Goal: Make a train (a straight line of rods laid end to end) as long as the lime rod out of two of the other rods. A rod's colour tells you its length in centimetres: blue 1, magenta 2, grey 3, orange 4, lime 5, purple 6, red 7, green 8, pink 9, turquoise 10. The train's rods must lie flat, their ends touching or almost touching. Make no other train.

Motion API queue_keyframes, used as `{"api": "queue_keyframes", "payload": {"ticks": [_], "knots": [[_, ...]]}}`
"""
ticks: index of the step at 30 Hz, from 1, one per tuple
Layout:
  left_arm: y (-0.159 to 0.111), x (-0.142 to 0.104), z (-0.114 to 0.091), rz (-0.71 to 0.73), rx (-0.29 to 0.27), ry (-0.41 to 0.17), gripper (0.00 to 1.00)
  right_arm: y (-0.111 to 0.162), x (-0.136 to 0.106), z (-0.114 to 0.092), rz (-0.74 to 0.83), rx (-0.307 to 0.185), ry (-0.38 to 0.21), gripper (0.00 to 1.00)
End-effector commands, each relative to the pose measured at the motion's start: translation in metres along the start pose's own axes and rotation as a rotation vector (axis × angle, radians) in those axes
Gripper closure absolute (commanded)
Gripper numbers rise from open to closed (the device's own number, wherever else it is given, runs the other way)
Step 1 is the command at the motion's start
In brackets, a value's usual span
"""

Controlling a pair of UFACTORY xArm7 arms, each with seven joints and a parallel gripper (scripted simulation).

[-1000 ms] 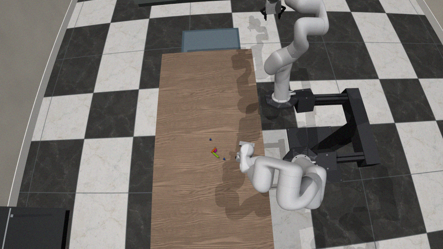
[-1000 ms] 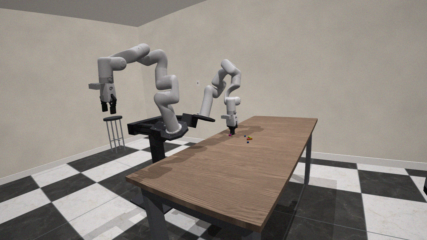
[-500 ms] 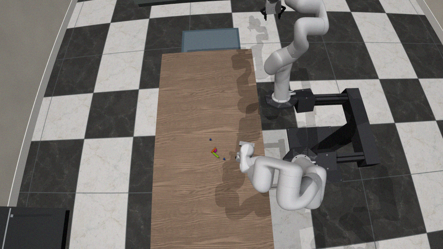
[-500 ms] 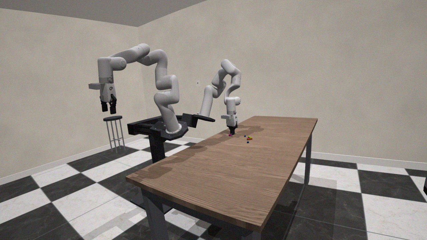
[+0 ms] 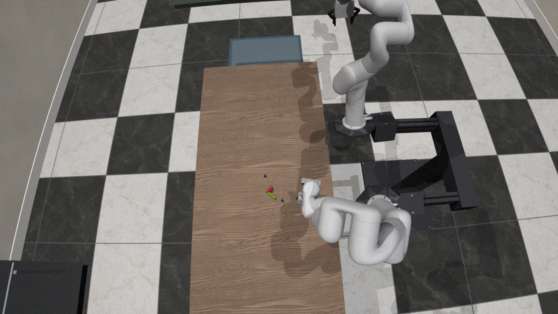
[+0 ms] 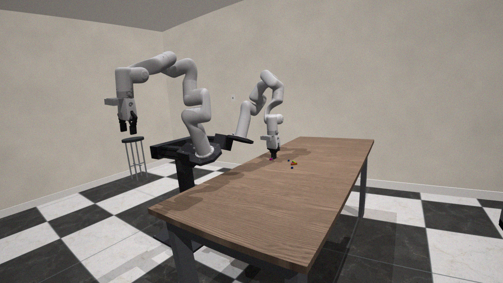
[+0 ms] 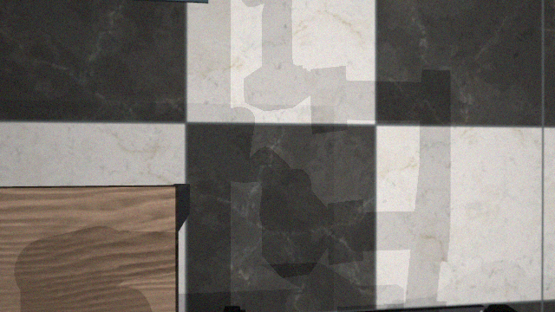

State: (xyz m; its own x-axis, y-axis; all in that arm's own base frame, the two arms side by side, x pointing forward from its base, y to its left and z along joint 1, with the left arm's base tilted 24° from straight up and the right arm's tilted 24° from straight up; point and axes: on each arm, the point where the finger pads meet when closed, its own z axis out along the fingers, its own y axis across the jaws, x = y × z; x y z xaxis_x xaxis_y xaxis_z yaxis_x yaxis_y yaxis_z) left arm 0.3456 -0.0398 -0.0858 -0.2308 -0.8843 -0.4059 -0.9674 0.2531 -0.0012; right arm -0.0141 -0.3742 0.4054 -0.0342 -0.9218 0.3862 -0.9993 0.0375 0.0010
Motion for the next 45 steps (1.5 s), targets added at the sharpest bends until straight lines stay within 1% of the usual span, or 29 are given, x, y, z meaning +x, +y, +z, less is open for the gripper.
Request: {"api": "queue_keyframes", "payload": {"ticks": [1, 40, 41, 43, 44, 45], "knots": [[-0.0015, 0.0007, -0.0012, 0.001, 0.004, 0.001, 0.94, 0.0001, 0.0012, -0.0019, 0.001, 0.001, 0.005, 0.0], [-0.0016, 0.0038, -0.0012, 0.001, 0.004, 0.001, 0.94, 0.0001, 0.0012, -0.0019, 0.001, 0.001, 0.005, 0.0], [-0.0016, 0.0038, -0.0012, 0.001, 0.004, 0.001, 0.9, 0.0001, 0.0012, -0.0019, 0.001, 0.001, 0.005, 0.0], [-0.0016, 0.0038, -0.0012, 0.001, 0.004, 0.001, 0.9, 0.0001, 0.0012, -0.0019, 0.001, 0.001, 0.005, 0.0], [-0.0016, 0.0038, -0.0012, 0.001, 0.004, 0.001, 0.86, 0.0001, 0.0012, -0.0019, 0.001, 0.001, 0.005, 0.0], [-0.0016, 0.0038, -0.0012, 0.001, 0.004, 0.001, 0.86, 0.0001, 0.0012, -0.0019, 0.001, 0.001, 0.005, 0.0]]}}
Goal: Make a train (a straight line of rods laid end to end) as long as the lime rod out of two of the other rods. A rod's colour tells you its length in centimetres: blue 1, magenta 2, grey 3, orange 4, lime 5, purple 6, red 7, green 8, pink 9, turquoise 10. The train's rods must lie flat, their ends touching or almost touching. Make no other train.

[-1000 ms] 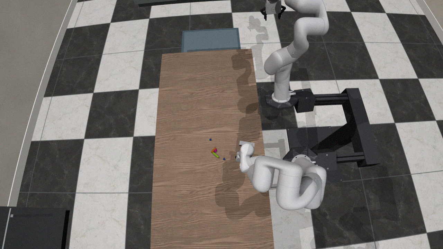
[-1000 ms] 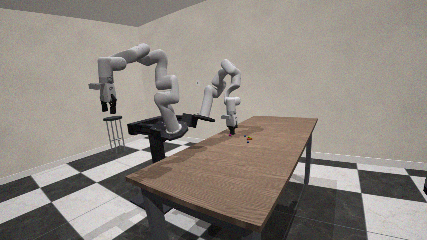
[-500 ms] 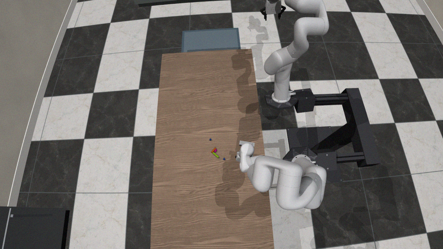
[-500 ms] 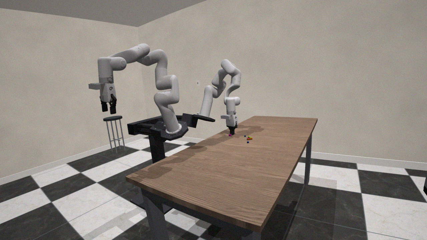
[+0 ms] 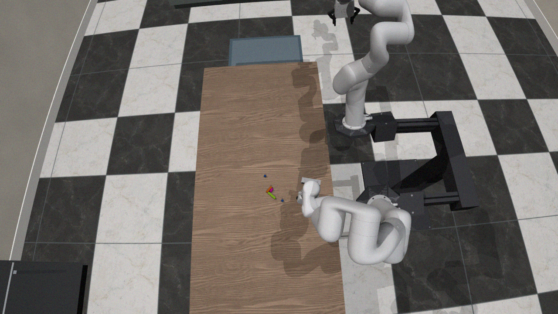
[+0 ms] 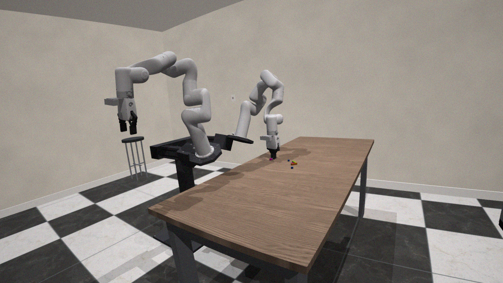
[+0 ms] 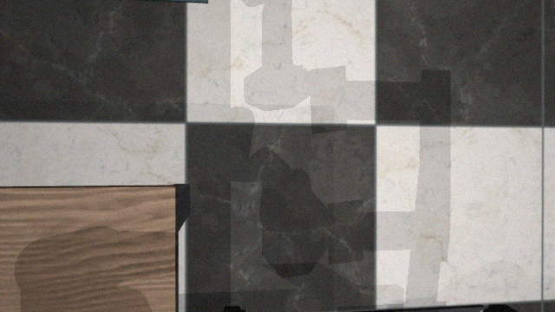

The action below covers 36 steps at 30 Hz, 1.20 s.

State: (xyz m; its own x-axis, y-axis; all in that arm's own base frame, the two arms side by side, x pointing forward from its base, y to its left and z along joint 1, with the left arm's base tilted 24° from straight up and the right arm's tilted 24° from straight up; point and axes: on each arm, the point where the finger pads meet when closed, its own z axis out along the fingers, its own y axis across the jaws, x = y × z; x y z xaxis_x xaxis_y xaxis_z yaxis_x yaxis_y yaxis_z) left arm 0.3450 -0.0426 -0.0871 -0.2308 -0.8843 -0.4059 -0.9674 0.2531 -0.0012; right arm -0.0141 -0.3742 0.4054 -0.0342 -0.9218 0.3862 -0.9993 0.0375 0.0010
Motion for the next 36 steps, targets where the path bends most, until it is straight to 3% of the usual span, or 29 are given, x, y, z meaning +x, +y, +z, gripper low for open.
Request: {"api": "queue_keyframes", "payload": {"ticks": [1, 10, 24, 29, 36], "knots": [[-0.002, 0.001, -0.001, 0.001, 0.004, 0.001, 0.86, 0.0, 0.001, -0.002, 0.001, 0.001, 0.005, 0.0], [-0.002, 0.001, -0.001, 0.001, 0.004, 0.001, 0.74, 0.0, 0.001, -0.002, 0.001, 0.001, 0.005, 0.0], [-0.002, 0.001, -0.003, 0.001, 0.004, 0.001, 0.74, 0.0, 0.001, -0.002, 0.001, 0.001, 0.005, 0.0], [-0.002, 0.001, -0.017, 0.001, 0.004, 0.001, 0.74, 0.0, 0.001, -0.002, 0.001, 0.001, 0.005, 0.0], [-0.002, 0.001, -0.053, 0.001, 0.004, 0.001, 0.74, 0.0, 0.001, -0.002, 0.001, 0.001, 0.005, 0.0]]}}
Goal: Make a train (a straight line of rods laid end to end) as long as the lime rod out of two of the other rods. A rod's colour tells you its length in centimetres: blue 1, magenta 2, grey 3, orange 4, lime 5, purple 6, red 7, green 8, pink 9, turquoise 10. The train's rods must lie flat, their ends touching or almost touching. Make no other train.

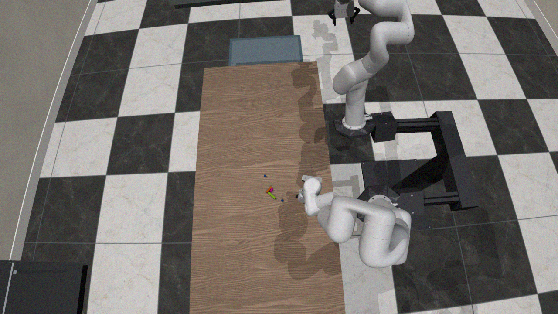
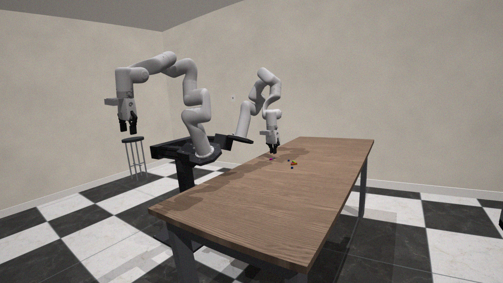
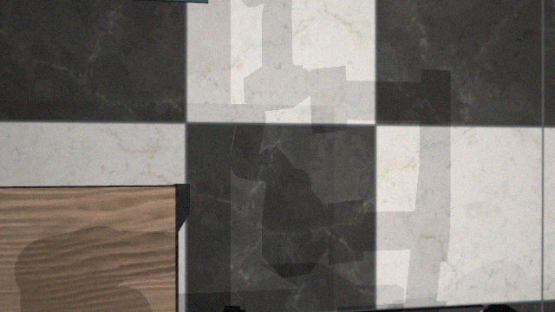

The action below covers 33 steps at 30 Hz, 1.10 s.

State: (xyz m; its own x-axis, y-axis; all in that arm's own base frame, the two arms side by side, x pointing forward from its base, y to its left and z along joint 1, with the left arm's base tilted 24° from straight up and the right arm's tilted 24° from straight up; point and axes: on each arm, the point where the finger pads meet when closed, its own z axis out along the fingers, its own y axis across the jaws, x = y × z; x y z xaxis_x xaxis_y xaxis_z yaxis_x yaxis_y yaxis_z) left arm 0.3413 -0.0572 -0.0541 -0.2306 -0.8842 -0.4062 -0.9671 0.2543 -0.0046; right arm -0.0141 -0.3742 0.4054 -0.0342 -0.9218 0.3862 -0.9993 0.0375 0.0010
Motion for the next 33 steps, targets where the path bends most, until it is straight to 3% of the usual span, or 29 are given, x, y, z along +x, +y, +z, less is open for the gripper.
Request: {"api": "queue_keyframes", "payload": {"ticks": [1, 3, 10, 16, 17, 33], "knots": [[-0.001, 0.0, -0.022, 0.001, 0.001, 0.001, 0.74, 0.0, 0.001, -0.002, 0.001, 0.001, 0.005, 0.0], [-0.001, 0.0, -0.022, 0.001, 0.001, 0.001, 0.74, 0.0, 0.001, -0.002, 0.001, 0.001, 0.005, 0.0], [-0.002, 0.0, -0.05, 0.001, 0.001, 0.001, 0.74, 0.0, 0.001, -0.002, 0.001, 0.001, 0.005, 0.0], [-0.002, 0.0, -0.055, 0.001, 0.001, 0.001, 0.74, 0.0, 0.001, -0.002, 0.001, 0.001, 0.005, 0.0], [-0.002, 0.0, -0.055, 0.001, 0.001, 0.001, 0.0, 0.0, 0.001, -0.002, 0.001, 0.001, 0.005, 0.0], [-0.002, 0.0, -0.055, 0.001, 0.001, 0.001, 0.0, 0.0, 0.001, -0.002, 0.001, 0.001, 0.005, 0.0]]}}
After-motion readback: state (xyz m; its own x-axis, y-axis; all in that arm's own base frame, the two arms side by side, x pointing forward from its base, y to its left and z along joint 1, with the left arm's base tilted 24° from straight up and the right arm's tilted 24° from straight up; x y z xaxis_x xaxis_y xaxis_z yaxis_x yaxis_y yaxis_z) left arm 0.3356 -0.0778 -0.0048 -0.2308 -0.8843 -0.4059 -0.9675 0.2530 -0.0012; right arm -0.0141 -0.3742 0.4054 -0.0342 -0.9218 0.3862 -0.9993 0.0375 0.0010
